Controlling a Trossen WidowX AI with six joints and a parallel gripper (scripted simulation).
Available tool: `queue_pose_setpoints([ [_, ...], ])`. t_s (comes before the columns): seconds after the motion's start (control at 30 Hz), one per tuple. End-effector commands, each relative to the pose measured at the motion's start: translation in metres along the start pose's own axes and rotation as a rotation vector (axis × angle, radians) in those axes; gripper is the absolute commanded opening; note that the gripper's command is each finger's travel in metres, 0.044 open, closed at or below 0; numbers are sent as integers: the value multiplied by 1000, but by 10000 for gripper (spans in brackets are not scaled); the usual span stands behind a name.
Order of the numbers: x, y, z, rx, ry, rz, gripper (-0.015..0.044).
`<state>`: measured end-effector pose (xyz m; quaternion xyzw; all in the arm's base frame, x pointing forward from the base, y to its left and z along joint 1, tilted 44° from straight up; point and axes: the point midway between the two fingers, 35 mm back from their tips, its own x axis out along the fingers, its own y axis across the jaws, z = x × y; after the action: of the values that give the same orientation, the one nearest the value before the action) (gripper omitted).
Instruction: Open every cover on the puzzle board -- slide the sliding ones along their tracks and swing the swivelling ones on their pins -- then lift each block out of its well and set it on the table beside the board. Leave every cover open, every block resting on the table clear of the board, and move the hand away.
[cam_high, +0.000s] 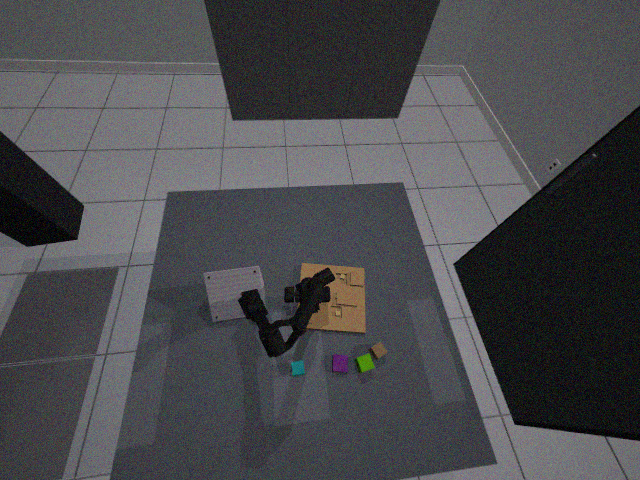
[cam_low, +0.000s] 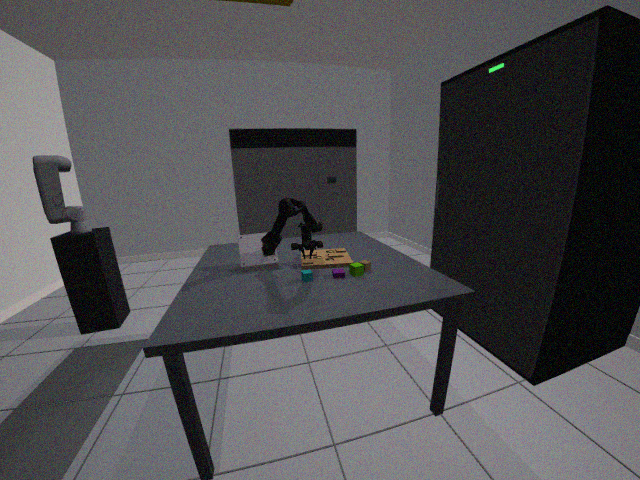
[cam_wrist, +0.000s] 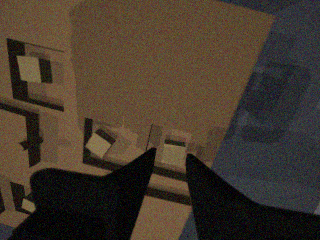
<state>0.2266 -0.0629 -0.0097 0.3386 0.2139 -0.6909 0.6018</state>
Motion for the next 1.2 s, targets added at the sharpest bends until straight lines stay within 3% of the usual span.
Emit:
queue_pose_setpoints([
  [0.0,4,-1,1,-5,-6,-1,144],
  [0.13,6,-1,1,-5,-6,-1,144],
  [0.47,4,0,0,0,-1,-1,80],
  [1.17,-17,0,-2,-3,0,-1,80],
])
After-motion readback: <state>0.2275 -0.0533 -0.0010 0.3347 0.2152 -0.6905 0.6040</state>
